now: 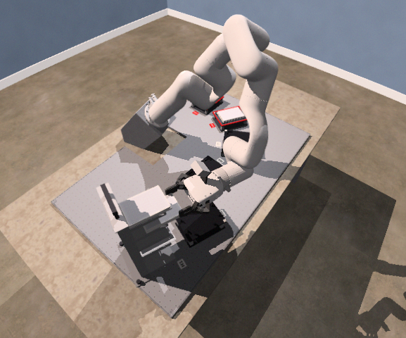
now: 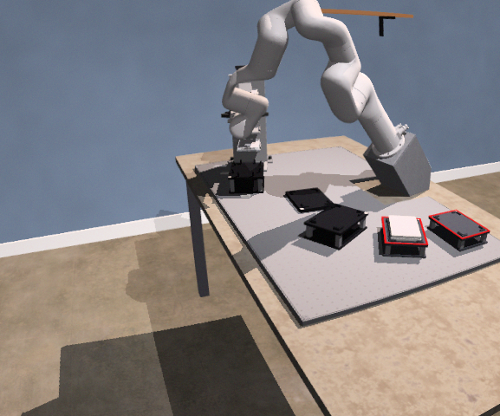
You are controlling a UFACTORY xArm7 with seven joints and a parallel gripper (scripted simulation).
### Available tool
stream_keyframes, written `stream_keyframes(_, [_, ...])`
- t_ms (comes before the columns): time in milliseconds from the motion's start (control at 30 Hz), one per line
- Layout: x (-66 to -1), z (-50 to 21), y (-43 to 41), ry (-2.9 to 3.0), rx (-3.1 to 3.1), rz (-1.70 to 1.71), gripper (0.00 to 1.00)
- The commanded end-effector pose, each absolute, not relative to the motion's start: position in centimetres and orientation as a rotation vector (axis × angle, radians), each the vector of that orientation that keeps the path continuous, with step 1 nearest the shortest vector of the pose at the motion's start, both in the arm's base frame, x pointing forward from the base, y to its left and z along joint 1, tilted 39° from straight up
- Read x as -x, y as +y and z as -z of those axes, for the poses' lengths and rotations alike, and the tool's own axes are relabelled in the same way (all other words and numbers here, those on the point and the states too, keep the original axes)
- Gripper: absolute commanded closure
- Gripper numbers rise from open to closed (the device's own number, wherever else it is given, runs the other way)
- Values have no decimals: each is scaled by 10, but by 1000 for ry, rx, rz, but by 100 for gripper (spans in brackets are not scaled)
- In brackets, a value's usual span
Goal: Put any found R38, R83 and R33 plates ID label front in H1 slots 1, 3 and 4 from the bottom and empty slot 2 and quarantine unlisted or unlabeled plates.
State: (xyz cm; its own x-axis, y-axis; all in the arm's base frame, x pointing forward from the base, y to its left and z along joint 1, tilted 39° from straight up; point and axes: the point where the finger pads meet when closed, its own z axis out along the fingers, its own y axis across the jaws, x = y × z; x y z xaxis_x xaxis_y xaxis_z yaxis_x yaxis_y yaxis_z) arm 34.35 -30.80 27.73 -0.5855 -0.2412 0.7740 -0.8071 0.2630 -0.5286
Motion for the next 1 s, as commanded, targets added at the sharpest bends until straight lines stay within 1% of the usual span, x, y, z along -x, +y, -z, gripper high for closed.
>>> stream_keyframes(0, [-343, -278, -310, -1981, -941, -1320, 100])
stream_keyframes(967, [-342, -273, -322, -1981, -941, -1320, 100])
